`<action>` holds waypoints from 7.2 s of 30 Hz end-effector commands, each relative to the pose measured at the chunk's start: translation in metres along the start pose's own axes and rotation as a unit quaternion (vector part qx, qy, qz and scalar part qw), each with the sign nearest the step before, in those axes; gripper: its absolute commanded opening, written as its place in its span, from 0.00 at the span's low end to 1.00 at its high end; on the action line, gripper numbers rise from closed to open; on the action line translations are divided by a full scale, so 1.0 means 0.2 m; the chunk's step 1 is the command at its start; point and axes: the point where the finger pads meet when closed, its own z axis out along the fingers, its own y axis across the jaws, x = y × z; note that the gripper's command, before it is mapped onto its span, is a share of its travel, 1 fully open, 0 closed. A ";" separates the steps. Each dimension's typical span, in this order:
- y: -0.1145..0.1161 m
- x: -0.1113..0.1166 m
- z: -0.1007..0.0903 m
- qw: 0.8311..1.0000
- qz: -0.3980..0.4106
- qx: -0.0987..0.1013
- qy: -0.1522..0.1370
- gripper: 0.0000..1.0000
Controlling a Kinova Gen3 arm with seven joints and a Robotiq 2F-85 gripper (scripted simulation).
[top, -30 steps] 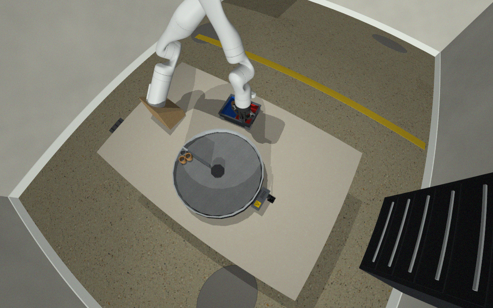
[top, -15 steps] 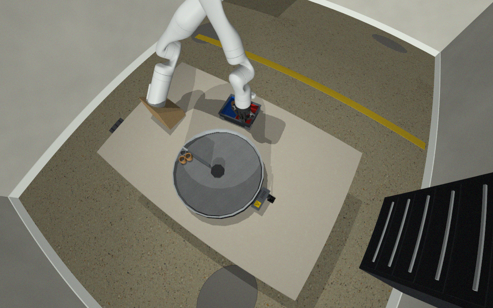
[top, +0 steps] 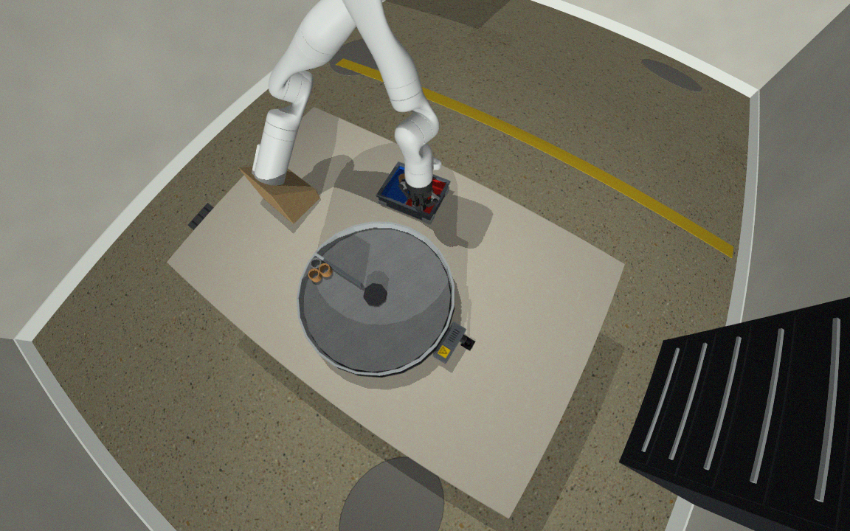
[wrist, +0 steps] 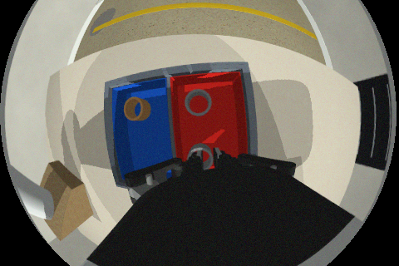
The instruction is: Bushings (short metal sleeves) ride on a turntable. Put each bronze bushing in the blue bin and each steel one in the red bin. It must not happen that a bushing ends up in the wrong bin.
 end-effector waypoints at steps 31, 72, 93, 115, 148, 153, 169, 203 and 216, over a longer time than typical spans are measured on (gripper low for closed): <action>0.00 0.00 0.00 1.000 0.000 -0.001 0.000 0.16; 0.01 0.00 -0.02 1.000 0.000 -0.001 0.000 0.16; 0.01 0.00 -0.04 1.000 0.000 0.000 0.000 0.16; 0.01 0.00 -0.07 1.000 0.000 -0.001 0.000 0.16; 0.01 0.00 -0.12 1.000 0.000 -0.001 0.000 0.16; 0.01 0.00 -0.12 1.000 0.000 0.000 0.000 0.16; 0.01 0.00 -0.15 1.000 0.000 -0.001 0.000 0.16; 0.00 0.00 -0.62 1.000 0.000 0.000 0.001 0.16; 0.00 0.00 -0.62 1.000 0.000 0.000 0.001 0.16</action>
